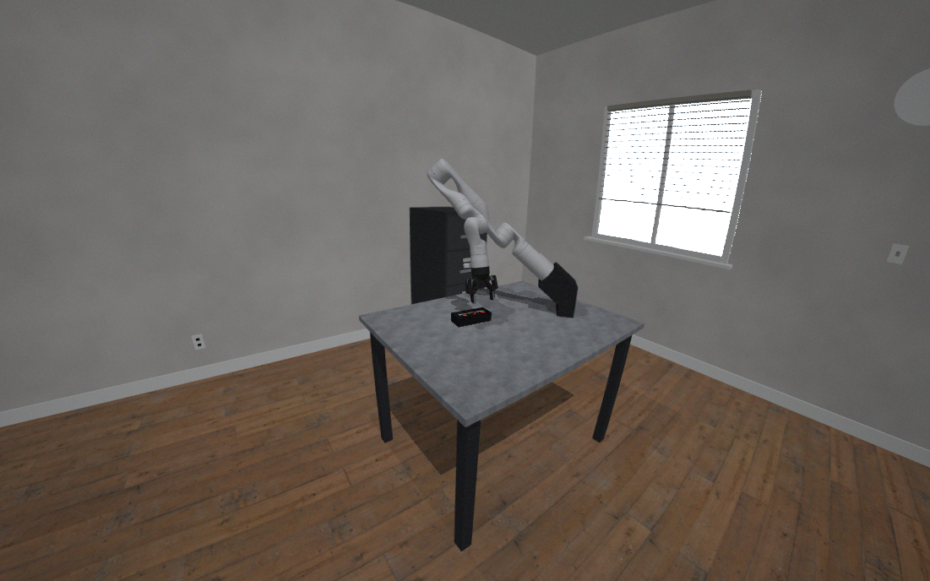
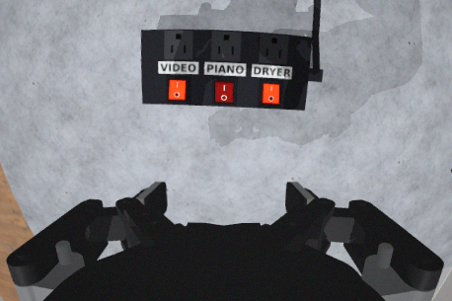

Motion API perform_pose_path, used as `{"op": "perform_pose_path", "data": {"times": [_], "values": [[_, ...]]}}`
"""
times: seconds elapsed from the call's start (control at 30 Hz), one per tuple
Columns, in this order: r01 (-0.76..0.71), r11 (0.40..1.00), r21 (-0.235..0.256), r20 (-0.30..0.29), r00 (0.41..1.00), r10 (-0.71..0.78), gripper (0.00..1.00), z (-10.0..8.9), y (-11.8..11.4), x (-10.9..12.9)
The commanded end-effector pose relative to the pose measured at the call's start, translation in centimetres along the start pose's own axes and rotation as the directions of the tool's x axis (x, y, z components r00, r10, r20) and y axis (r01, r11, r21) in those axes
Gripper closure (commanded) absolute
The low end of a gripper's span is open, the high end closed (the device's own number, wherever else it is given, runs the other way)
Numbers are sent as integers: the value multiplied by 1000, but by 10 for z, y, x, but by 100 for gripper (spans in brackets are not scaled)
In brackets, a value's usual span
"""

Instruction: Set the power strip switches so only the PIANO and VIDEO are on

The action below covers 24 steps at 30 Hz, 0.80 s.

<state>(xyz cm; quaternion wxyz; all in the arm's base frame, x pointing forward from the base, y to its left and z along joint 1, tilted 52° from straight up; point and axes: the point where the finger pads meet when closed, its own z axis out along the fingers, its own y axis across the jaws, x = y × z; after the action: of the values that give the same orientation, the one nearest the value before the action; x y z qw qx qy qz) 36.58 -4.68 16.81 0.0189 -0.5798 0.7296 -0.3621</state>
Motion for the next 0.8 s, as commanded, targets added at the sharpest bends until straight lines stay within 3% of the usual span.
{"op": "perform_pose_path", "data": {"times": [0.0, 0.33, 0.37, 0.6, 0.63, 0.77], "values": [[0, 1000, 1, -1, 1000, 0, 0, 0, 0, 0], [-20, 1000, 2, -35, 999, 20, 0, 1, -2, 5], [-41, 999, 4, -71, 997, 41, 0, 3, -4, 11], [-41, 999, 4, -71, 997, 41, 0, 3, -4, 11], [-67, 998, 8, -115, 991, 68, 0, 4, -5, 18], [-67, 998, 8, -115, 991, 68, 0, 4, -5, 18]]}}
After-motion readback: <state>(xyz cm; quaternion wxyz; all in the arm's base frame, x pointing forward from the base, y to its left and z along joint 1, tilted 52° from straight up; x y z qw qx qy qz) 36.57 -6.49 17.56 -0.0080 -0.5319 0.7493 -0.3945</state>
